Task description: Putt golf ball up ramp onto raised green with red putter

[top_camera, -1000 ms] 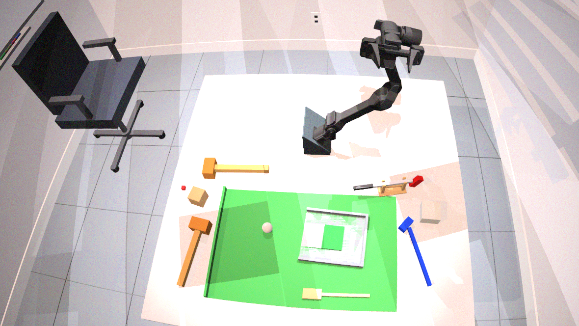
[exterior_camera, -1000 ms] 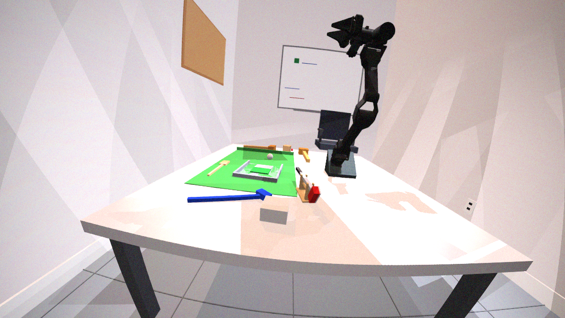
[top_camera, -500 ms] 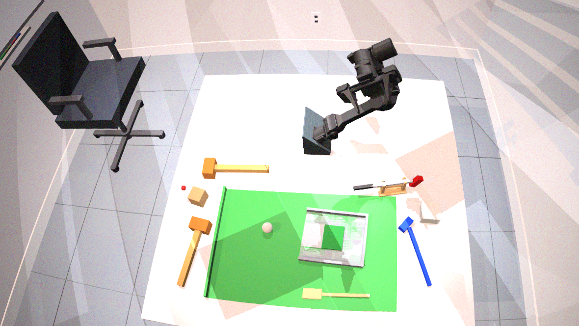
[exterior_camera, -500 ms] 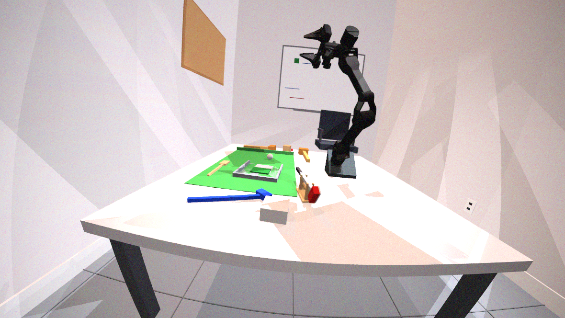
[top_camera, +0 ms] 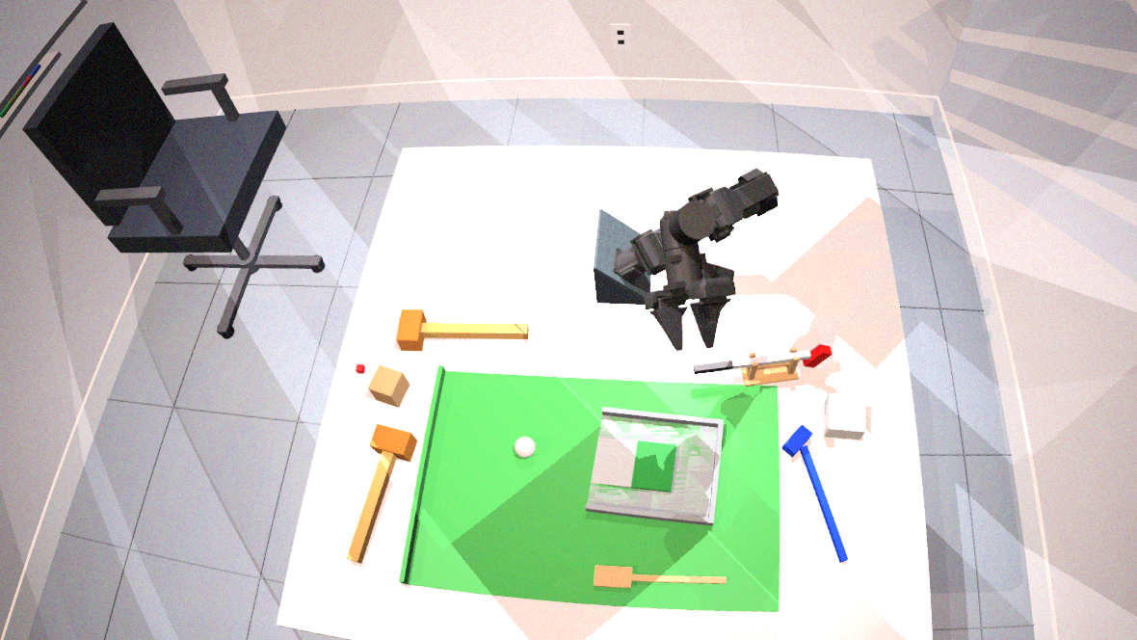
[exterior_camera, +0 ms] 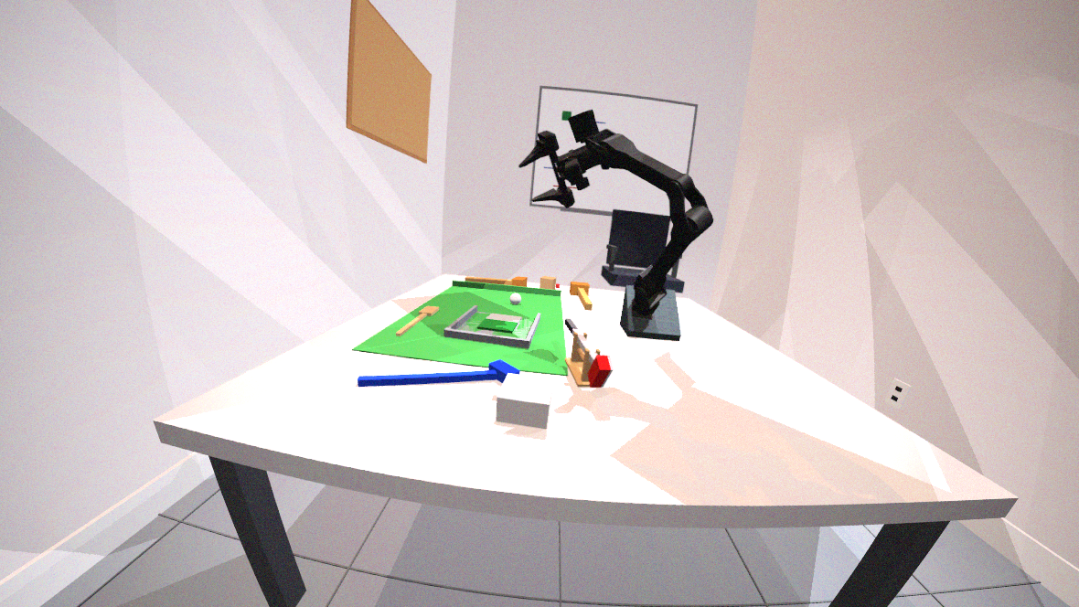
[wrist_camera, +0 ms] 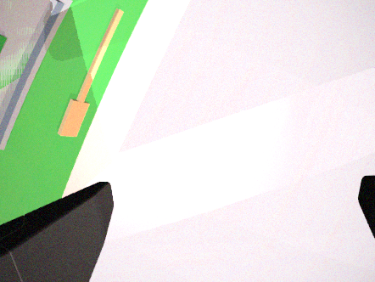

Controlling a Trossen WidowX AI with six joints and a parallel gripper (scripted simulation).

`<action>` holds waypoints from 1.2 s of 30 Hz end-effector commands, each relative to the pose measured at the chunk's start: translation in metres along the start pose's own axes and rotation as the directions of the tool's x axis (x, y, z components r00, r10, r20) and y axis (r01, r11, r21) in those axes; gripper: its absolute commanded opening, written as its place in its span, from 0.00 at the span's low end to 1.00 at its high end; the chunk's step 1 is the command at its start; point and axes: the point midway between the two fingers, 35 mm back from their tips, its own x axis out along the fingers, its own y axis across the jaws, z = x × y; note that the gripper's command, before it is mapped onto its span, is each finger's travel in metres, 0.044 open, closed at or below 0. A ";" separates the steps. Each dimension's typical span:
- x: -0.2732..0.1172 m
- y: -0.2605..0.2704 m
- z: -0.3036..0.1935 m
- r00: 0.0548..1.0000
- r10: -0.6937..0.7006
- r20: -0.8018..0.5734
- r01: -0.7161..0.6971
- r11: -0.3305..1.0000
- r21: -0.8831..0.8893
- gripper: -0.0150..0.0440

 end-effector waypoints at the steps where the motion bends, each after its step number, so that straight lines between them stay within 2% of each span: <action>1: 0.039 0.058 0.029 0.979 0.167 0.117 -0.182 0.974 0.132 1.00; 5: 0.061 0.111 0.065 0.916 0.322 0.238 -0.373 0.903 0.214 1.00; 8: 0.068 0.151 0.097 0.836 0.435 0.335 -0.523 0.816 0.246 1.00; 13: 0.062 0.211 0.153 0.630 0.600 0.494 -0.761 0.605 0.236 1.00; 16: 0.050 0.236 0.181 0.499 0.660 0.561 -0.856 0.474 0.203 1.00; 36: 0.062 0.259 0.193 0.484 0.665 0.569 -0.866 0.460 0.198 1.00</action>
